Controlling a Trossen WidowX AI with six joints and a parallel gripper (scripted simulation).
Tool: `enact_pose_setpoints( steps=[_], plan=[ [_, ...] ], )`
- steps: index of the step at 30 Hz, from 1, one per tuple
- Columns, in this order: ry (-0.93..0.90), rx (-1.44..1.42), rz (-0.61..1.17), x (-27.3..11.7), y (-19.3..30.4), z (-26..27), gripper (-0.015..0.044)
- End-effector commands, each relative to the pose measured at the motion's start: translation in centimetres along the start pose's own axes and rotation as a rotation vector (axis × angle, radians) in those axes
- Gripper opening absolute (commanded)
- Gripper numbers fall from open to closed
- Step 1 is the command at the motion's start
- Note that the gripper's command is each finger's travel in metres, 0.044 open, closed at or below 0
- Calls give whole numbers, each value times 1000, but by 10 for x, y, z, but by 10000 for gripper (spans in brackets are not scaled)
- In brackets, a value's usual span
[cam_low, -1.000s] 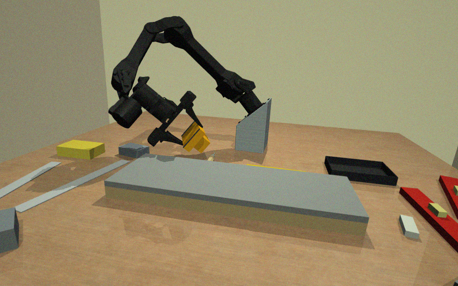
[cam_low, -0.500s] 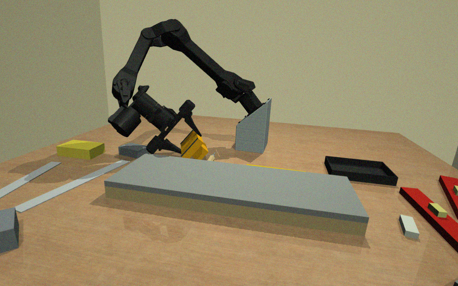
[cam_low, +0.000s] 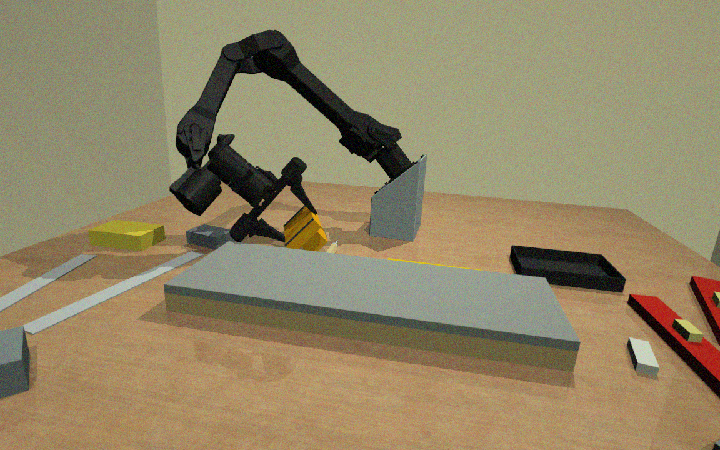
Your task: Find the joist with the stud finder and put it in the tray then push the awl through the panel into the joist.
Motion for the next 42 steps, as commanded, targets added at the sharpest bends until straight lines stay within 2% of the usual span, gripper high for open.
enact_pose_setpoints(
  steps=[1,25,34,35,36,42],
  plan=[
    [1,0,0,0,0,0,440],
    [-7,0,3,-30,1,-1,440],
    [-192,-11,101,-123,9,-52,440],
    [-196,-12,104,-125,9,-54,440],
    [-153,-15,72,-103,11,-37,440],
    [-153,-15,72,-103,11,-37,440]
  ],
)
Point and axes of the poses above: the point midway between the two fingers, 35 mm back from their tips, its own x axis out along the fingers, its own z axis across the jaws, y = z × x, the point moved 4 cm from there along -x, back along the fingers, and after that the axes turned 12 degrees about -x, right-handed, at the moved point
